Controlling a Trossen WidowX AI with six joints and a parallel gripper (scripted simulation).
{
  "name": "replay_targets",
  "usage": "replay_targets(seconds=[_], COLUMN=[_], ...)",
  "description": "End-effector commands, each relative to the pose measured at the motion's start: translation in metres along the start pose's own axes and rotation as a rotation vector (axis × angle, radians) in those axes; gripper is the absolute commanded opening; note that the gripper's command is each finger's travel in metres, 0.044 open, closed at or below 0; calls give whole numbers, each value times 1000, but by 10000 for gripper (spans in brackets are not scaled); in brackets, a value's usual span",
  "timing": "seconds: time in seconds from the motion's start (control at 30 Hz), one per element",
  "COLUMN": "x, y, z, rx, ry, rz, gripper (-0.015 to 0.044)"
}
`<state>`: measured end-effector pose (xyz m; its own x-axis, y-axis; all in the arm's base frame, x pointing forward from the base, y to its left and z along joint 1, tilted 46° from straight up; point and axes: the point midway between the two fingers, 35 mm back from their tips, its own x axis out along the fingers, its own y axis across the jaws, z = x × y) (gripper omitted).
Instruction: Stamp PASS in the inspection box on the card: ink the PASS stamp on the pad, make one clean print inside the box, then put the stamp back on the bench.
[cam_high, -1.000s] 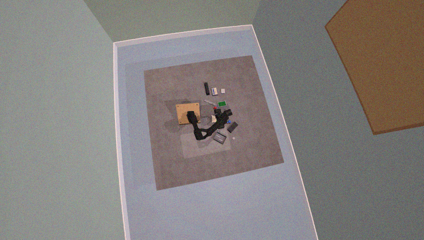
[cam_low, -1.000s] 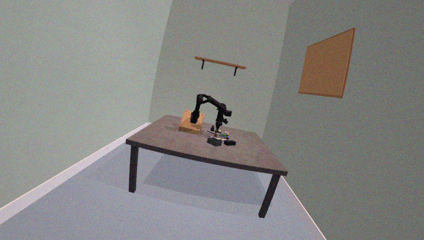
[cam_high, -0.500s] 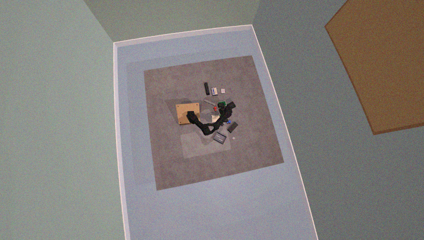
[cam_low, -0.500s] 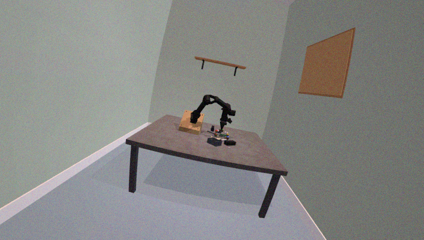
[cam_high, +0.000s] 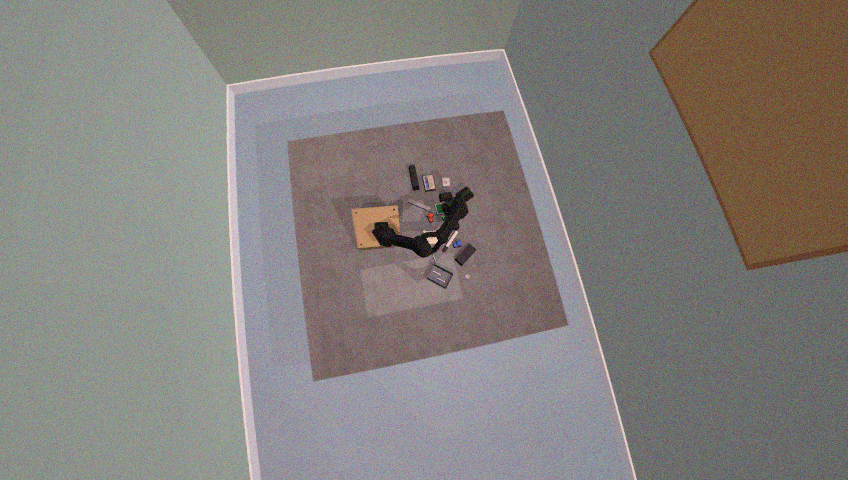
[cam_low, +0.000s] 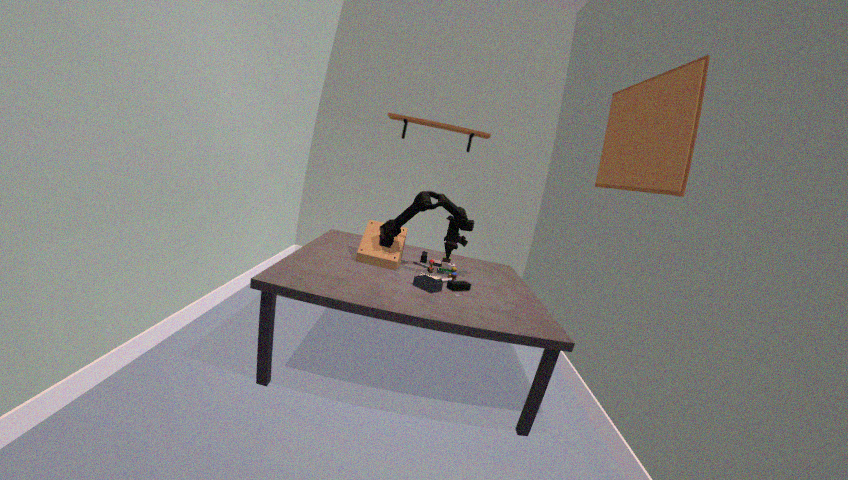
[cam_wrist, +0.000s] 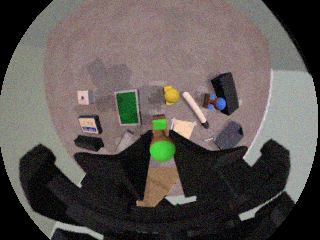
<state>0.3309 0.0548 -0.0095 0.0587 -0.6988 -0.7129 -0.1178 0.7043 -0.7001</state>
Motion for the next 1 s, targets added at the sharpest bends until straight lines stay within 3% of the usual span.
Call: replay_targets(seconds=[0.0,0.43,0.97], x=[0,10,19], y=[17,79,80], z=[5,16,16], rx=[5,10,9], ry=[0,1,0], rz=[3,-7,-7], gripper=[0,0,0])
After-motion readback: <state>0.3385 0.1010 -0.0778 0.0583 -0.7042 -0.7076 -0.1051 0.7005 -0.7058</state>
